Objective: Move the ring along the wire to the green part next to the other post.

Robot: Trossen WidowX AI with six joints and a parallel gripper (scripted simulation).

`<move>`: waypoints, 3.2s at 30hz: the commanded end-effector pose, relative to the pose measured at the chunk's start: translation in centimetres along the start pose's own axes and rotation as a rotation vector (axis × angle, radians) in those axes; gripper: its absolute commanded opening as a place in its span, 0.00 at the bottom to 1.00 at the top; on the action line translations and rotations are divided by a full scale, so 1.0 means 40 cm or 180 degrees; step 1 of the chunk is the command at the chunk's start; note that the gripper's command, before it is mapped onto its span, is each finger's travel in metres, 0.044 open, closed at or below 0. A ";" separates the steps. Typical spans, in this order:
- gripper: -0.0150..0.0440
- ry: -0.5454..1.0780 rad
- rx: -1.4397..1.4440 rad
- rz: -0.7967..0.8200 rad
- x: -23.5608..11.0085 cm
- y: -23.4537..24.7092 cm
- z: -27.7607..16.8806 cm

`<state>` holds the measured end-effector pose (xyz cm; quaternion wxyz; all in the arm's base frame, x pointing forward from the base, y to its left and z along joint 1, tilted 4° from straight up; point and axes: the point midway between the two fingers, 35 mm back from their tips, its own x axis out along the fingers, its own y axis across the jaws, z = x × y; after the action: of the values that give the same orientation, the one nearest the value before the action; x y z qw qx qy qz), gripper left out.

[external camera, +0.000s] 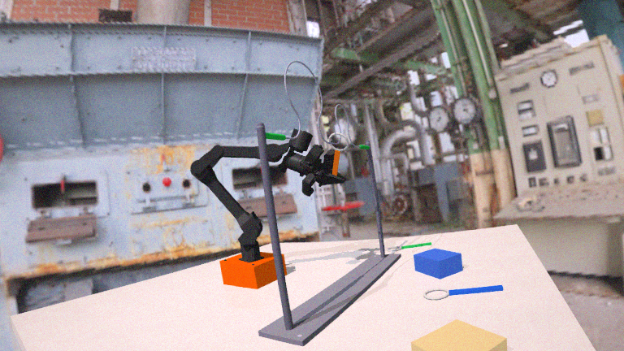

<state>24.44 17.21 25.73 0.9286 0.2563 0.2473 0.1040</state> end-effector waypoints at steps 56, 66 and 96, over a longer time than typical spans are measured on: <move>0.00 0.0438 0.3466 0.1985 -0.184 0.354 0.248; 0.00 0.0441 0.3488 0.1998 -0.196 0.356 0.269; 0.00 0.0240 0.1902 0.1097 -0.153 0.306 0.205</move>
<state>22.45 22.05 41.10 0.7532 0.5738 0.2540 0.1971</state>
